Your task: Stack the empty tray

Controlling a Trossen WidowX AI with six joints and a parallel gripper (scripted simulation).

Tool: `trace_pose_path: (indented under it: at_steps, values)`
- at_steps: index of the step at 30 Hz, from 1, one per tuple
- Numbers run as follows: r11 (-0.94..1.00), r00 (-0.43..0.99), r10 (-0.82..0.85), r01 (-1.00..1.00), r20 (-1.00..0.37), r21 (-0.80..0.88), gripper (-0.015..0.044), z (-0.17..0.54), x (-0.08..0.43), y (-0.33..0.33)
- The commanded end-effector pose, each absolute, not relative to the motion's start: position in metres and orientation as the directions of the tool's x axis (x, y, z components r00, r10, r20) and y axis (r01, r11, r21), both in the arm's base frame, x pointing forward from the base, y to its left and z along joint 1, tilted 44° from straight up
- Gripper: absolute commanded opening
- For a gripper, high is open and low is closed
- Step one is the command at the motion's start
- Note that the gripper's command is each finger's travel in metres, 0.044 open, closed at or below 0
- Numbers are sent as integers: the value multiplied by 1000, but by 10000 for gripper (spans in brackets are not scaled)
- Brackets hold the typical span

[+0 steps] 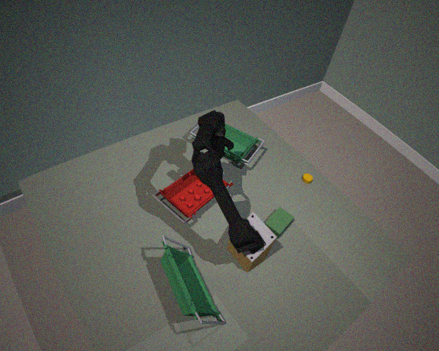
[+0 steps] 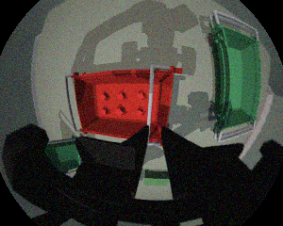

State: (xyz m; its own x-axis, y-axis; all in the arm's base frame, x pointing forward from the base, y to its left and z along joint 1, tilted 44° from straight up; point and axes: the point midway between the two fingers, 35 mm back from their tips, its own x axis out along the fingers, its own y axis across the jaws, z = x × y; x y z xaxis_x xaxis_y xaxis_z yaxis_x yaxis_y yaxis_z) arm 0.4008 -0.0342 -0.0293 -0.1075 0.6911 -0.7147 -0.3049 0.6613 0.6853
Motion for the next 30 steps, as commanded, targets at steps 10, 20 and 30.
trace_pose_path:
  at_steps: [10,20,30]
  values:
    - [688,-88,667,-306,-739,658,83,51,386,67]
    - [664,-89,692,-311,-716,680,83,111,320,165]
    - [664,-89,692,-312,-717,680,83,96,319,179]
